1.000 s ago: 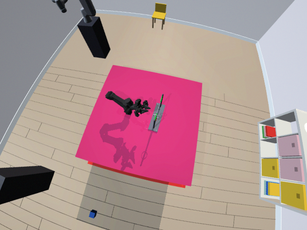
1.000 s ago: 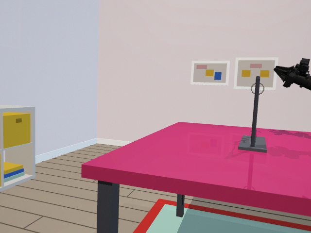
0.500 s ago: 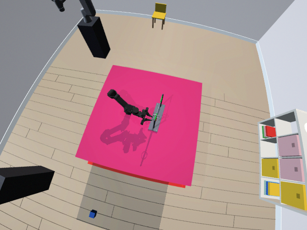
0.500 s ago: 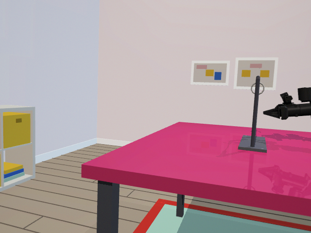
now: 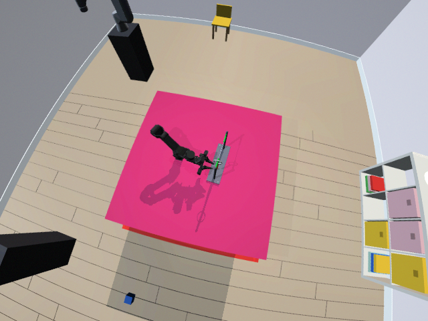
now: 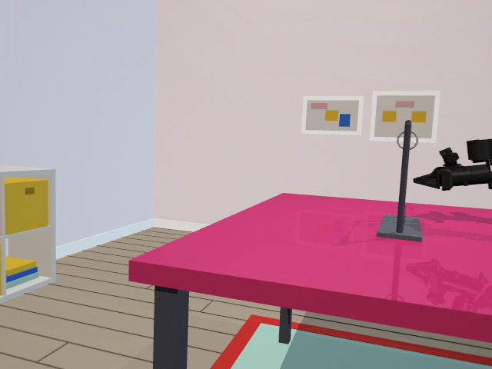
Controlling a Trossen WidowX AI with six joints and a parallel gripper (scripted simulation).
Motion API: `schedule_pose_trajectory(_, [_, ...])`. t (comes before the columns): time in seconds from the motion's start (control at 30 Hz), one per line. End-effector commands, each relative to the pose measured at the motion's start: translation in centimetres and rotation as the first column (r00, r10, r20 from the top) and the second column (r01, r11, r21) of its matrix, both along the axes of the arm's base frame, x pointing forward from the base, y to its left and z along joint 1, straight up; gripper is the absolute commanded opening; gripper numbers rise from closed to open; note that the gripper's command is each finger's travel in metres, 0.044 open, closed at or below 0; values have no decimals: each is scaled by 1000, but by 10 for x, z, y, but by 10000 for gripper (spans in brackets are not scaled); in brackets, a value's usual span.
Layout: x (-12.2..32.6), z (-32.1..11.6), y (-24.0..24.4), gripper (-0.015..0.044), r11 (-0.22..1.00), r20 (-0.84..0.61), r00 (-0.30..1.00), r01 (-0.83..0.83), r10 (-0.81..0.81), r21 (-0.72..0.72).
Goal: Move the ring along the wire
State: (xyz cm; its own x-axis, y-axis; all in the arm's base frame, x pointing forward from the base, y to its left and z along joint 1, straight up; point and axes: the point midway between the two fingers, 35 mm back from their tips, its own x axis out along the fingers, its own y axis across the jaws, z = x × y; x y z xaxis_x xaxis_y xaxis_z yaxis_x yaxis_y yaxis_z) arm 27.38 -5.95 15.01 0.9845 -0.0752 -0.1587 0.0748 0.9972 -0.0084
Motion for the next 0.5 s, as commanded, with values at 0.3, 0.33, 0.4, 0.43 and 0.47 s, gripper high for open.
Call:
schedule_pose_trajectory(0.3, [19, 0, -3, 160, 1000, 0, 1000, 3, -3, 4])
schedule_pose_trajectory(0.33, [20, 0, -3, 160, 1000, 0, 1000, 3, -3, 4])
schedule_pose_trajectory(0.4, [23, 0, -3, 160, 1000, 0, 1000, 3, -3, 4])
schedule_pose_trajectory(0.43, [24, 0, -3, 160, 1000, 0, 1000, 3, -3, 4])
schedule_pose_trajectory(0.47, [26, 0, -3, 160, 1000, 0, 1000, 3, -3, 4])
